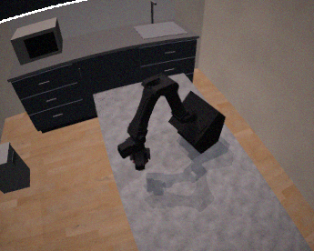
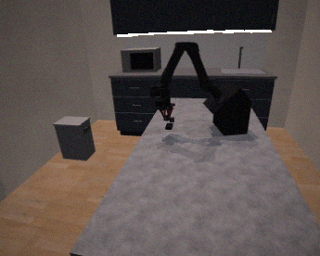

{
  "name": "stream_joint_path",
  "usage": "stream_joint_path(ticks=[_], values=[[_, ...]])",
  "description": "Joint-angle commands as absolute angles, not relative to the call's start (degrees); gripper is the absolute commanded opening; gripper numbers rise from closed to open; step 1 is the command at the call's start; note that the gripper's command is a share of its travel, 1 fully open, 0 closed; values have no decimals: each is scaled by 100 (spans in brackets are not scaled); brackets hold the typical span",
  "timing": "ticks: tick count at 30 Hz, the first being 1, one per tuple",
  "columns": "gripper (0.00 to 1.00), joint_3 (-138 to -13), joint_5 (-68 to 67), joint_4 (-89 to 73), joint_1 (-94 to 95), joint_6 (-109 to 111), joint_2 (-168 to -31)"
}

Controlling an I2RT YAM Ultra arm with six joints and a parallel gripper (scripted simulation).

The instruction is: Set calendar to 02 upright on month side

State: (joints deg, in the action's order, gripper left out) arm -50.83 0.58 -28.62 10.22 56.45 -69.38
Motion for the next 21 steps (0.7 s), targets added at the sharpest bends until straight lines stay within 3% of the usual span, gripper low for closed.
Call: stream_joint_path(ticks=[1, 21], values=[[27, -5164, -185, -2853, 1222, 6459, -6913], [27, -5188, -330, -2827, 1435, 6880, -6941]])
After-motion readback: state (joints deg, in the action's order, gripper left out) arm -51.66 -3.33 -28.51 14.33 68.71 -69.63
